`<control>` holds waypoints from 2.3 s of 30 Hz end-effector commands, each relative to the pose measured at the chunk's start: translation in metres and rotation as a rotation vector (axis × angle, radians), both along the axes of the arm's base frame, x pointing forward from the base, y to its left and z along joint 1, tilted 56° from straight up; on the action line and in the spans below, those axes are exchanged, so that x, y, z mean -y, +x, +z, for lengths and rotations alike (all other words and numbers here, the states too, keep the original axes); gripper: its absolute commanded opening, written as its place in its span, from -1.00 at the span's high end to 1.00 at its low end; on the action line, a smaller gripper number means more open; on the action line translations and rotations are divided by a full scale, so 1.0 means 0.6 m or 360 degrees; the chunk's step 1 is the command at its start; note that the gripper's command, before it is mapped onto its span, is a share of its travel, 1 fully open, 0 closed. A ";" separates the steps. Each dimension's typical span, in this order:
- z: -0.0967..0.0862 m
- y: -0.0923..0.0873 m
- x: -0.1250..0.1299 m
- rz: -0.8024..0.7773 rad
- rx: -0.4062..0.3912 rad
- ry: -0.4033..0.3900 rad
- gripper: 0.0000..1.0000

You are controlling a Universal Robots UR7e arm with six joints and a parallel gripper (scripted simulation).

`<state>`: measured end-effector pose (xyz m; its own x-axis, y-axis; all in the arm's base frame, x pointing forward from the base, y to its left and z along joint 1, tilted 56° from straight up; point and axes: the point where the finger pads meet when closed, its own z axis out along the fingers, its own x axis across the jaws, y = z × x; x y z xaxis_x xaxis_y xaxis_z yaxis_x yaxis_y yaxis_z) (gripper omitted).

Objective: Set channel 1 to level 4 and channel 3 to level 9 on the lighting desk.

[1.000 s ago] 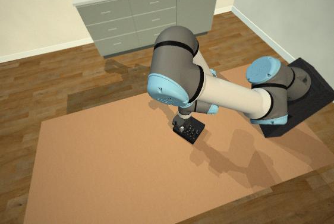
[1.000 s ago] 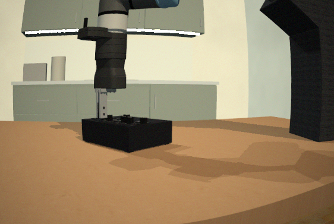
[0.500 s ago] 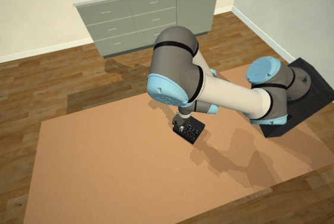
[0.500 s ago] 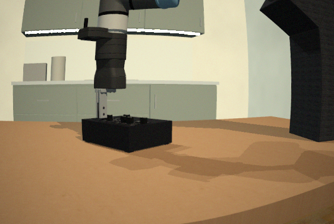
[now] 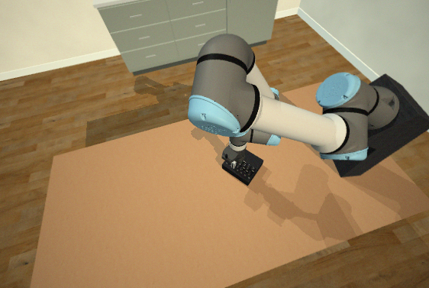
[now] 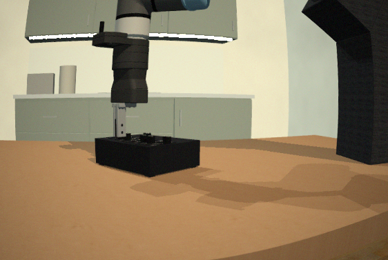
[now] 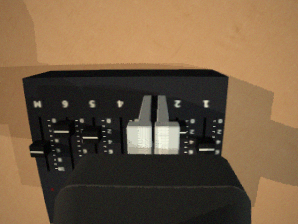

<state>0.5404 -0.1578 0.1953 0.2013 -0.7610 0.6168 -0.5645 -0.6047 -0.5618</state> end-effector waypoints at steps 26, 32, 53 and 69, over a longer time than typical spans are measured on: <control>-0.019 -0.018 0.015 0.0000 -0.0004 0.0004 1.00; -0.021 -0.020 0.018 0.0000 -0.0004 0.0004 1.00; -0.029 -0.028 0.027 0.0000 -0.0004 0.0004 1.00; -0.032 -0.031 0.030 0.0000 -0.0004 0.0004 1.00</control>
<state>0.5236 -0.1759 0.1785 0.2018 -0.7603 0.6174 -0.5637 -0.6057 -0.5616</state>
